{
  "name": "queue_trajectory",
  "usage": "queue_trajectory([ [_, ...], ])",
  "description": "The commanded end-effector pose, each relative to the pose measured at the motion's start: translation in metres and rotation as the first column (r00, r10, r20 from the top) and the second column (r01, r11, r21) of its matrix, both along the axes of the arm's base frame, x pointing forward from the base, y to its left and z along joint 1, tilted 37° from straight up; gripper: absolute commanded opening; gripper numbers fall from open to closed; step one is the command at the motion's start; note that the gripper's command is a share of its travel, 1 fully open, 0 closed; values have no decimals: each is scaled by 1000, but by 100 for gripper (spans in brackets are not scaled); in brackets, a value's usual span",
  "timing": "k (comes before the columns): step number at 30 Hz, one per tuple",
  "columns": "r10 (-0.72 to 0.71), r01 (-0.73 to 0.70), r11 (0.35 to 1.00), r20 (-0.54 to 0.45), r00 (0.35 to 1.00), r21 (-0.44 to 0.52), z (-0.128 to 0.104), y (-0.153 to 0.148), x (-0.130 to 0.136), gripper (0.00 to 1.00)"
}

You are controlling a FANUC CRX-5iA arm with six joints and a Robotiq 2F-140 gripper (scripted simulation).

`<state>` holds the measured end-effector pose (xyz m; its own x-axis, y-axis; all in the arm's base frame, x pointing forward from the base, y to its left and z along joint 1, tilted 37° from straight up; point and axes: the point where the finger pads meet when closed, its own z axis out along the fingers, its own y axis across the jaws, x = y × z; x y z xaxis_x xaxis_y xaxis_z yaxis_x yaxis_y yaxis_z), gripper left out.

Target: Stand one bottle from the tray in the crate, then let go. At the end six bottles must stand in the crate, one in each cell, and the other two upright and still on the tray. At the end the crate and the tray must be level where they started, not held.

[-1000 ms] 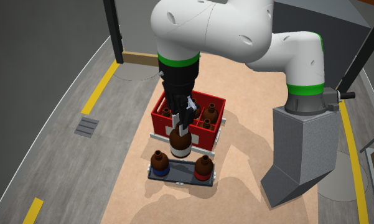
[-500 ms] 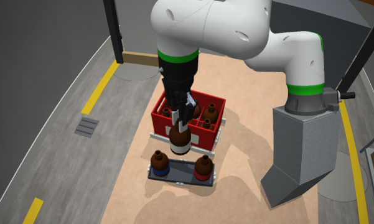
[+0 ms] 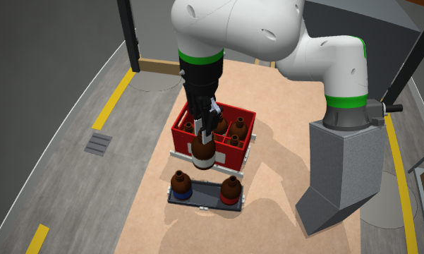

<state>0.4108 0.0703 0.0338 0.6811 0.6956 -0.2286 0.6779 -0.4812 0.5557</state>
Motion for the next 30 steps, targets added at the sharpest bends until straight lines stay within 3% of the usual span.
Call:
queue_trajectory([
  [1,0,0,1000,0,1000,0,2,-3,1,0],
  [30,0,0,1000,0,1000,0,38,-49,15,0],
])
